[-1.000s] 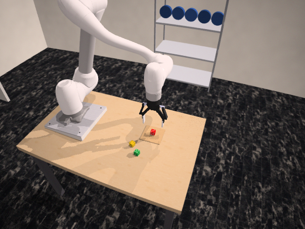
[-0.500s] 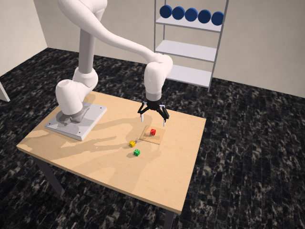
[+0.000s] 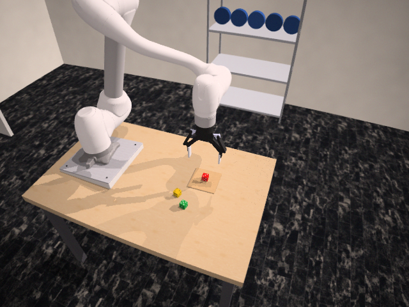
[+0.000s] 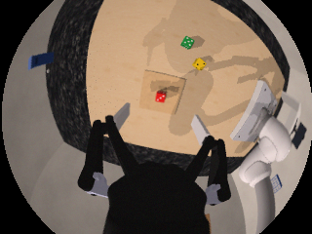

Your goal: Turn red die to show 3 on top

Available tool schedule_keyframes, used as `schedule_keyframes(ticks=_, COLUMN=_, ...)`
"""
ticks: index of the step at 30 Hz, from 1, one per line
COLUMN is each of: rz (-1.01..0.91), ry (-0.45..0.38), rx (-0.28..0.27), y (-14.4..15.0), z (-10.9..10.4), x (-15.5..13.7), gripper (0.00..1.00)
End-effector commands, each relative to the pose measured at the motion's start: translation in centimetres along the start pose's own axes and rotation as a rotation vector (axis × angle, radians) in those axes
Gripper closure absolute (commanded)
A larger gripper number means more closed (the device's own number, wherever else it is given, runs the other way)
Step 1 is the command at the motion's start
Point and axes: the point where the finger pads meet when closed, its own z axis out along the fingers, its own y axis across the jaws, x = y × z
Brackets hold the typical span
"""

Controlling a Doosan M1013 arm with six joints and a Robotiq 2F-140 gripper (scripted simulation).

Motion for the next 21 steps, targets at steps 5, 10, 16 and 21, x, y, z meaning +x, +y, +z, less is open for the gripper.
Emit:
schedule_keyframes(ticks=5, rz=0.004, ry=0.004, rx=0.006, y=-0.3, z=-3.4, x=0.1, gripper=0.0)
schedule_keyframes(ticks=10, rz=0.004, ry=0.004, rx=0.006, y=-0.3, z=-4.3, x=0.1, gripper=0.0)
schedule_keyframes(ticks=16, rz=0.004, ry=0.004, rx=0.006, y=-0.3, z=-4.4, x=0.1, gripper=0.0)
schedule_keyframes(ticks=21, rz=0.004, ry=0.004, rx=0.006, y=-0.3, z=-4.4, x=0.1, gripper=0.0)
